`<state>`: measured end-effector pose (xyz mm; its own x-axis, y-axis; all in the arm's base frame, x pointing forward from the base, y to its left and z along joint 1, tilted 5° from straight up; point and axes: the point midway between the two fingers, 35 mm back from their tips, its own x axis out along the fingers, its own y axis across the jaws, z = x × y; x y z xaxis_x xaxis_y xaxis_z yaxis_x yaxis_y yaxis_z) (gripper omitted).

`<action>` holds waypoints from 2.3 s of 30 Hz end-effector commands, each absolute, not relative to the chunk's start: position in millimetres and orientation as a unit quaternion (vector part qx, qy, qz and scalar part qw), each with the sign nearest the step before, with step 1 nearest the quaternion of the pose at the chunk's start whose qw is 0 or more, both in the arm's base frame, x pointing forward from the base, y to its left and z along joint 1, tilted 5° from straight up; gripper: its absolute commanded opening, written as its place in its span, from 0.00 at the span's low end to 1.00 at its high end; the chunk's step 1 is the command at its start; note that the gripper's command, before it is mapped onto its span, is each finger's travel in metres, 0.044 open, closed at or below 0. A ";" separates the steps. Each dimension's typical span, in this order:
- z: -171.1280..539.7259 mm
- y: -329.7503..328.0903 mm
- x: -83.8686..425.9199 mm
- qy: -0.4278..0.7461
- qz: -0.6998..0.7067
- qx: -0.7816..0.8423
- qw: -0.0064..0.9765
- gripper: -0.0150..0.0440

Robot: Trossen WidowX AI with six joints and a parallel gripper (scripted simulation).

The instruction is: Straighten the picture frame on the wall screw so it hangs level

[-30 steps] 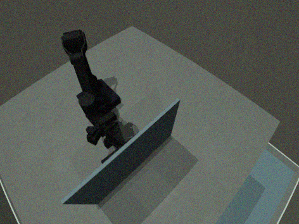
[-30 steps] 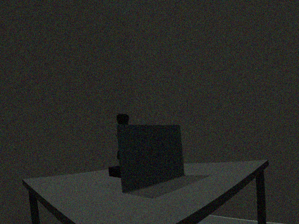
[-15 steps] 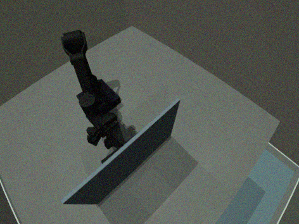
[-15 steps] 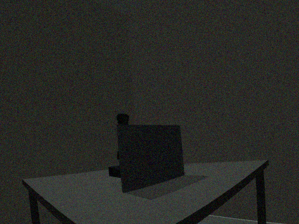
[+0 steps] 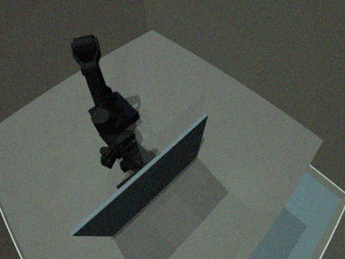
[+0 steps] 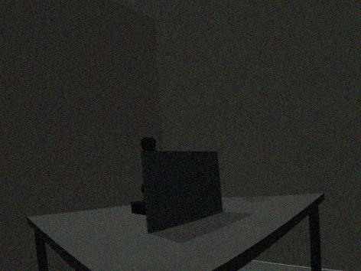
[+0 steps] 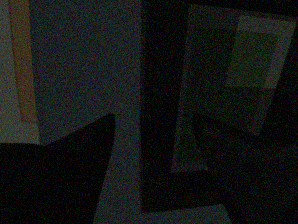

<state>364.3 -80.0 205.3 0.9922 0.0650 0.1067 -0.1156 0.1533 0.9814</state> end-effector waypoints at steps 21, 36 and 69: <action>205.5 -81.4 364.8 -0.022 0.058 0.646 0.760 0.25; 207.5 -80.4 364.4 -0.022 0.058 0.646 0.760 0.25; 217.2 -78.8 363.3 -0.022 0.058 0.647 0.760 0.25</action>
<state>363.9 -78.8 209.7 0.9943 0.0609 0.0881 -0.0962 0.1455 0.9847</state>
